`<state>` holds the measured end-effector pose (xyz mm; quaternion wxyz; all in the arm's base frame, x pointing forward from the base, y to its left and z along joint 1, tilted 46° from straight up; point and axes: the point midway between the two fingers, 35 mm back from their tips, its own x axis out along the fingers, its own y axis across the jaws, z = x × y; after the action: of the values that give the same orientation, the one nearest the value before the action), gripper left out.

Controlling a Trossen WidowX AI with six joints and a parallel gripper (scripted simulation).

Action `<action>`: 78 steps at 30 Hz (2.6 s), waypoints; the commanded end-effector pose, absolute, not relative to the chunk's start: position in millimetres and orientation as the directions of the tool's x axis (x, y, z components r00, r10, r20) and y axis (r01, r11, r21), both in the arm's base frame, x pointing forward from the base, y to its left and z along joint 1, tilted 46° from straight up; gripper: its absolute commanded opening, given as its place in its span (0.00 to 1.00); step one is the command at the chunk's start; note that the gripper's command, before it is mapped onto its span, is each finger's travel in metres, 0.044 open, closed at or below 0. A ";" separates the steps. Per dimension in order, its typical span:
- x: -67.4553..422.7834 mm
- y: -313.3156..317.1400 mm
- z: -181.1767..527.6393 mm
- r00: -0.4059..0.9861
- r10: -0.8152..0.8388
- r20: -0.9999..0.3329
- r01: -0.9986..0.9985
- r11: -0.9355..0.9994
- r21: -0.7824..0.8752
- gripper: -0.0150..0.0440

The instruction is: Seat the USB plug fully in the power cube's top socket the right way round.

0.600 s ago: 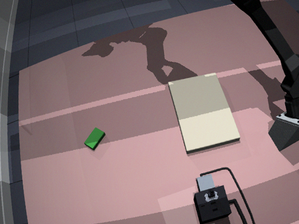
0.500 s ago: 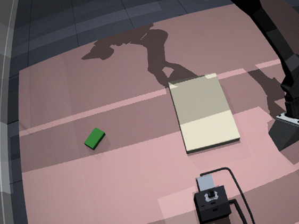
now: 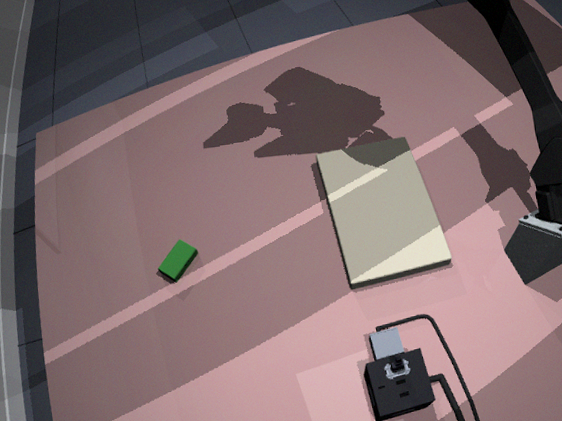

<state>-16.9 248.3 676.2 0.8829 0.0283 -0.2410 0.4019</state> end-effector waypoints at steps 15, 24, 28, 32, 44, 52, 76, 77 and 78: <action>144.7 449.5 429.4 0.809 0.587 -0.030 -0.353 0.444 -0.824 1.00; 263.2 424.7 278.7 0.884 0.302 -0.356 -0.414 0.154 -0.897 1.00; 306.3 385.1 213.3 0.867 0.125 -0.483 -0.491 0.040 -0.870 1.00; 340.7 334.6 151.3 0.797 -0.068 -0.600 -0.603 -0.037 -0.797 1.00; 352.6 126.2 2.6 0.234 -0.616 -0.753 -0.938 0.062 -0.342 1.00; 323.6 56.9 -20.9 -0.037 -0.714 -0.699 -0.973 0.186 -0.138 1.00; 323.3 39.8 -32.7 -0.037 -0.715 -0.698 -0.973 0.186 -0.139 1.00; 323.3 39.1 -33.4 -0.037 -0.715 -0.698 -0.973 0.186 -0.139 1.00; 323.3 38.4 -34.1 -0.037 -0.715 -0.698 -0.973 0.186 -0.139 1.00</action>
<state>324.6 42.5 -31.6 0.3382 -0.6075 0.6922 0.1933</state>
